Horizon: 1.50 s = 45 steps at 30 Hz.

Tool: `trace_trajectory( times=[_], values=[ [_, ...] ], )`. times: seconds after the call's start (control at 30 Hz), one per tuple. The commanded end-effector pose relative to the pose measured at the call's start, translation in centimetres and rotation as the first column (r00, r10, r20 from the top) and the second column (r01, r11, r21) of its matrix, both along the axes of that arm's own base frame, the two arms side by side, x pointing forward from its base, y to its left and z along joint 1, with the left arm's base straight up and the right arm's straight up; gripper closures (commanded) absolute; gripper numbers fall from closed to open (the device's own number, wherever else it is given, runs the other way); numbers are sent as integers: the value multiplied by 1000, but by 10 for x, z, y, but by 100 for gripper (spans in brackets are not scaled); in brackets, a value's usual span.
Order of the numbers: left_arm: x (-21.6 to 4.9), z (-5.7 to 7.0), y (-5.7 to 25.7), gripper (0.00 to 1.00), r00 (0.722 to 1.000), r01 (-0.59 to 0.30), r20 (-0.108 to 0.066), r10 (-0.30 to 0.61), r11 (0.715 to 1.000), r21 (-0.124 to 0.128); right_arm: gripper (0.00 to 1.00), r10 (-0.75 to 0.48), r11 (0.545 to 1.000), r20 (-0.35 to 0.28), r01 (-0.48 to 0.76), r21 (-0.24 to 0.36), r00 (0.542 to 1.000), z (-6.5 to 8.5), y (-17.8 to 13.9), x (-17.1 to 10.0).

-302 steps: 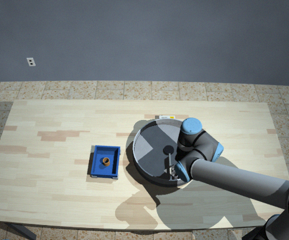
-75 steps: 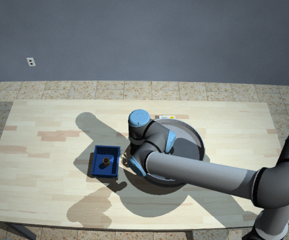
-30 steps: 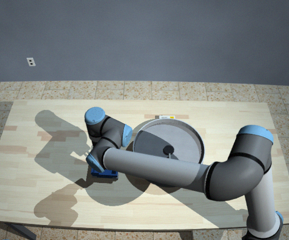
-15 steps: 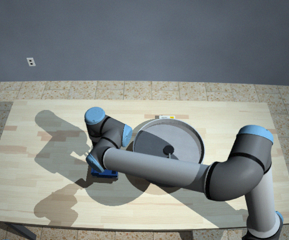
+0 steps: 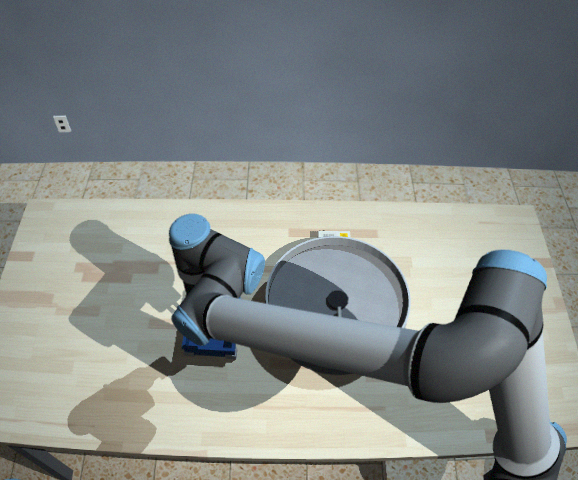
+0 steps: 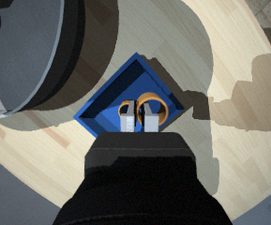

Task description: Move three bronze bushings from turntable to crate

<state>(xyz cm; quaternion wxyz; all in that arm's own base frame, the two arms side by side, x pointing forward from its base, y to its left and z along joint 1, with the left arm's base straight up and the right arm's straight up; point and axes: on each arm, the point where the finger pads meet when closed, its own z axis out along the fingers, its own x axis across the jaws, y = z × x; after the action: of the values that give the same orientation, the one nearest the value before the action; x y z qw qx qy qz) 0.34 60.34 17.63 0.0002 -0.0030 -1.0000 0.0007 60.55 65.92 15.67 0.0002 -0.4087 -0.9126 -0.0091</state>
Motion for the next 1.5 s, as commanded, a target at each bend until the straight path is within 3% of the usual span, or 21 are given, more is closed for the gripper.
trace_trajectory(
  times=[0.0,0.23,0.3,0.47,0.57,1.47],
  values=[
    [0,1,1,0,1000,0,0,0,1000,2,100,0,1000,1,0,2,1000,0,1,0],
    [0,1,1,0,1000,0,0,0,1000,2,100,0,1000,1,0,2,1000,-29,1,0],
    [0,1,1,0,1000,0,0,0,1000,2,100,0,1000,1,0,2,1000,-29,1,0],
    [0,1,1,0,1000,0,0,0,1000,2,100,0,1000,1,0,2,1000,-56,1,0],
    [0,1,1,0,1000,0,0,0,1000,2,100,0,1000,1,0,2,1000,-64,1,0],
    [0,1,1,0,1000,0,0,0,1000,2,100,0,1000,1,0,2,1000,-66,1,0]
  ],
)
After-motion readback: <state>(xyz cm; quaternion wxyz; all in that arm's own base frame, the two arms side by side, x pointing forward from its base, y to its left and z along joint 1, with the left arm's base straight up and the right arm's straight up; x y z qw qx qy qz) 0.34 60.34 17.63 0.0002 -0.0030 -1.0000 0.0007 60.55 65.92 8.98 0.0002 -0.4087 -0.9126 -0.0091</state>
